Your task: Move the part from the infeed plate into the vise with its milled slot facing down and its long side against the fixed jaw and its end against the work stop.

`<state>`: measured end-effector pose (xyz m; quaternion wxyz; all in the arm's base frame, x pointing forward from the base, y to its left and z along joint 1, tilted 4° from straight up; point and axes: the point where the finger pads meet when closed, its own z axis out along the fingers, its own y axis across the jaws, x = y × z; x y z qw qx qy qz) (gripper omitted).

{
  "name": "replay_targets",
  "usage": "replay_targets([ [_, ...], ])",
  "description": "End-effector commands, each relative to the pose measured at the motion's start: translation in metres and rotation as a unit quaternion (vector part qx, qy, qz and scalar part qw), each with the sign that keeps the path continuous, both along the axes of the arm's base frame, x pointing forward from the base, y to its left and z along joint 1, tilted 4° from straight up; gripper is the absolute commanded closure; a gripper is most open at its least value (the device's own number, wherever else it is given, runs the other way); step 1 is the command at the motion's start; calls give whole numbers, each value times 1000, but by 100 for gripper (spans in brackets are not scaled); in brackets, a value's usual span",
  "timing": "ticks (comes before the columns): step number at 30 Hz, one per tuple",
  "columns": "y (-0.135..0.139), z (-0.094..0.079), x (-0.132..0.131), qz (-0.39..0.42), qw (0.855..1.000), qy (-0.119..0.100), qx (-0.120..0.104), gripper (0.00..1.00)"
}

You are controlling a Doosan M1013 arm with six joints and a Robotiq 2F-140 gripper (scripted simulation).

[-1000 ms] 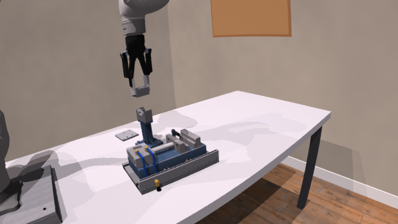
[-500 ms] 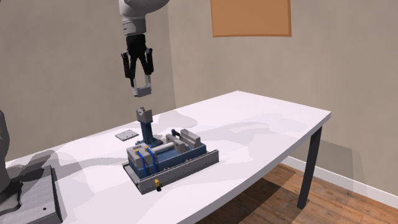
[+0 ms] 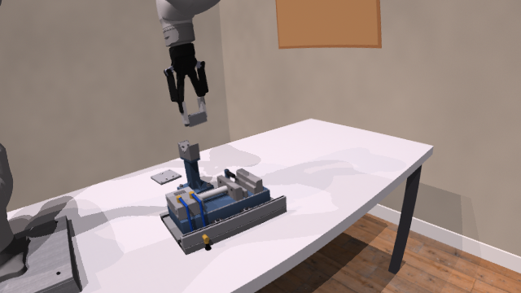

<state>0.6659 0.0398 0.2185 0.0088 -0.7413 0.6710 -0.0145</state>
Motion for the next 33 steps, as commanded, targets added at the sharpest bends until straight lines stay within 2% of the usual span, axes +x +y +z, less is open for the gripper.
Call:
replay_targets([
  [1, -10, 0, 8, -2, 1000, -11, -13, 100],
  [11, -48, 5, 38, -8, 997, -56, -59, 100],
  [13, -48, 5, 38, -8, 997, -56, -59, 100],
  [20, -81, 14, 67, -10, 990, -98, -100, 100],
  [28, -120, 33, 107, -5, 976, -159, -149, 100],
  [30, -120, 33, 107, -5, 976, -159, -149, 100],
  [33, -135, 42, 123, 0, 969, -184, -168, 100],
])
